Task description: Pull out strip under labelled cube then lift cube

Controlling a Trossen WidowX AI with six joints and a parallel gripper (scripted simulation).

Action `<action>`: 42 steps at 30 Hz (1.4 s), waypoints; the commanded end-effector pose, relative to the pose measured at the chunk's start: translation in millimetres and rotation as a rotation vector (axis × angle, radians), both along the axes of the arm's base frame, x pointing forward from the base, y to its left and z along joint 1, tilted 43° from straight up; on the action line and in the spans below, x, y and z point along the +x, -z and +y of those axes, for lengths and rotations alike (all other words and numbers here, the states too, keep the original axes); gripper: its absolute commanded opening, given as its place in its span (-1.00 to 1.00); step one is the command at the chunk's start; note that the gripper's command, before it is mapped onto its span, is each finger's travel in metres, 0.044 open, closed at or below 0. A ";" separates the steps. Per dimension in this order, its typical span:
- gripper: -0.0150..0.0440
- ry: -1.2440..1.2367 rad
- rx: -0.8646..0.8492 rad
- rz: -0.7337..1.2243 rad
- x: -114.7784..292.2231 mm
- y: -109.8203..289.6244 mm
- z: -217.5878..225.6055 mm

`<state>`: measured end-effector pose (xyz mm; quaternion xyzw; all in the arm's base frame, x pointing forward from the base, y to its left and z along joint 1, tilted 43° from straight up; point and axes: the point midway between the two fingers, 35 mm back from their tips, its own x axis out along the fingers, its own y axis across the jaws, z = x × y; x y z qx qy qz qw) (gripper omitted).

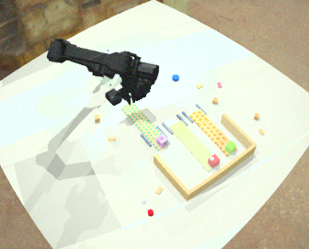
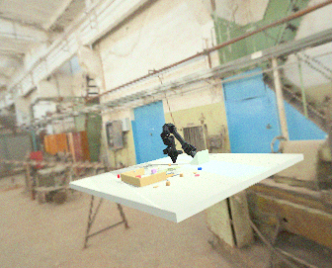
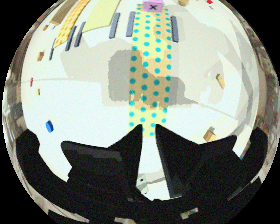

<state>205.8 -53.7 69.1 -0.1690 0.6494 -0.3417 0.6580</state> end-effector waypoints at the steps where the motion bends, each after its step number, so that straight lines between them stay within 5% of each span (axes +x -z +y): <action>1: 0.04 -0.024 0.002 0.020 15.9 -3.7 -2.7; 12: 1.00 -0.024 0.002 0.017 50.8 -10.5 -7.7; 42: 1.00 -0.024 0.001 0.010 149.5 -34.5 -24.6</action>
